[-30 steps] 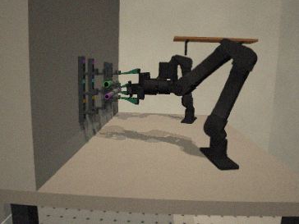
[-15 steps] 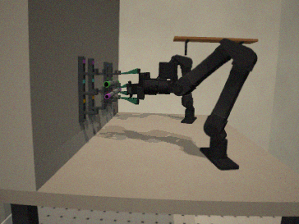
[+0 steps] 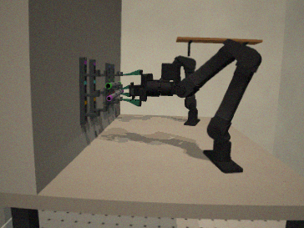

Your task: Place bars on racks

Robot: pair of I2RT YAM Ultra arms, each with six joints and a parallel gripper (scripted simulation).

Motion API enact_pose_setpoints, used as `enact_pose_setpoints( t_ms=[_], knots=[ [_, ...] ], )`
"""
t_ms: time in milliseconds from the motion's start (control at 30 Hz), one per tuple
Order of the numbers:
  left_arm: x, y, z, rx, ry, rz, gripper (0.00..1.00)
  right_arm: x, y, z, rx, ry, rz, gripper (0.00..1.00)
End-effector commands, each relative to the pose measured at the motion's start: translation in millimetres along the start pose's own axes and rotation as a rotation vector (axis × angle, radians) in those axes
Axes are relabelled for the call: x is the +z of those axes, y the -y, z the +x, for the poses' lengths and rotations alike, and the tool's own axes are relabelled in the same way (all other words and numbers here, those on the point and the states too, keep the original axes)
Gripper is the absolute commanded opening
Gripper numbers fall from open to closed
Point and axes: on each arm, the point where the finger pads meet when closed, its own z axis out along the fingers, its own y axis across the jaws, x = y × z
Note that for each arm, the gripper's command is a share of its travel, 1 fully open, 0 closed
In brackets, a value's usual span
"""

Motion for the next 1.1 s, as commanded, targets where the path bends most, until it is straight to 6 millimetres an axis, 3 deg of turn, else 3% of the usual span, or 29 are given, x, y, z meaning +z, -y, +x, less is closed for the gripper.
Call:
enact_pose_setpoints(
  t_ms=[0,1067],
  knots=[
    [-1.3,4.4,-2.1,0.002,0.003,0.005,1.00,-7.3,34.4,-2.1,0.042,0.001,0.106,0.00],
    [-1.3,4.4,-2.1,0.002,0.003,0.005,1.00,-34.0,30.2,-2.4,0.042,0.002,0.106,0.00]
  ],
)
